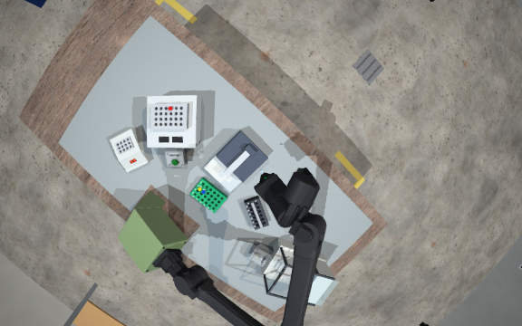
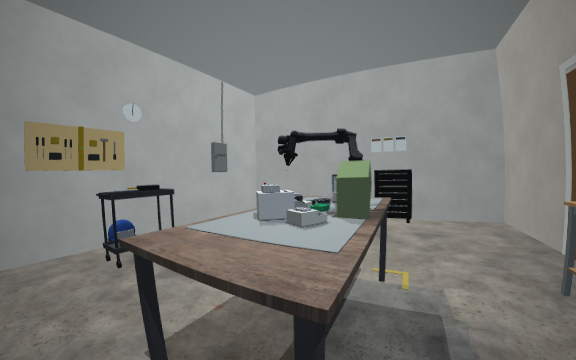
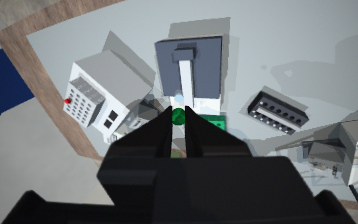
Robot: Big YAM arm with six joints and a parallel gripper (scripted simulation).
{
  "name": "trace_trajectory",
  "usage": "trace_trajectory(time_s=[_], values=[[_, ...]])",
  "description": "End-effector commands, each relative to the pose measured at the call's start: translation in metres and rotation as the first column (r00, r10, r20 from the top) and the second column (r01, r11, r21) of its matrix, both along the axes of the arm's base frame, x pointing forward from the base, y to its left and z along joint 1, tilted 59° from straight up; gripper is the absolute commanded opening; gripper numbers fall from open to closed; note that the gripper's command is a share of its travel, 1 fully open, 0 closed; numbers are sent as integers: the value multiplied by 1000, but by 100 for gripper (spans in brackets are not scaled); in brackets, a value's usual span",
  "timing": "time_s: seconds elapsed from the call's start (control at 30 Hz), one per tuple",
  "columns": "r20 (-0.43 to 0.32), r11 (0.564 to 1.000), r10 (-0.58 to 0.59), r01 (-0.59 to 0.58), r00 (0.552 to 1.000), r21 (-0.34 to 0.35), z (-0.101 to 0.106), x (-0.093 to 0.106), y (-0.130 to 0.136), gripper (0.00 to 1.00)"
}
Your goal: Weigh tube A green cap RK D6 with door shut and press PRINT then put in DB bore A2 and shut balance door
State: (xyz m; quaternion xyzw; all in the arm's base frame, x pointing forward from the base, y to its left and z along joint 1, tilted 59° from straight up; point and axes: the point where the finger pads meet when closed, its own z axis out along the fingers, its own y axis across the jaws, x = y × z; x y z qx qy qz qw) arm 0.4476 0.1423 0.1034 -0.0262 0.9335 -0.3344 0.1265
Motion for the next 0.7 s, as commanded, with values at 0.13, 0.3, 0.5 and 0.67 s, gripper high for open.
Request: trace_trajectory(time_s=[0.13,0.3,0.5,0.67], values=[[-61,994,110,-111,992,-10,-28,5,42,9],[-113,987,152,-156,982,-25,-64,-5,64,9],[-188,974,212,-224,959,-45,-101,-17,83,9],[-249,962,244,-267,937,-64,-122,-29,92,9]])
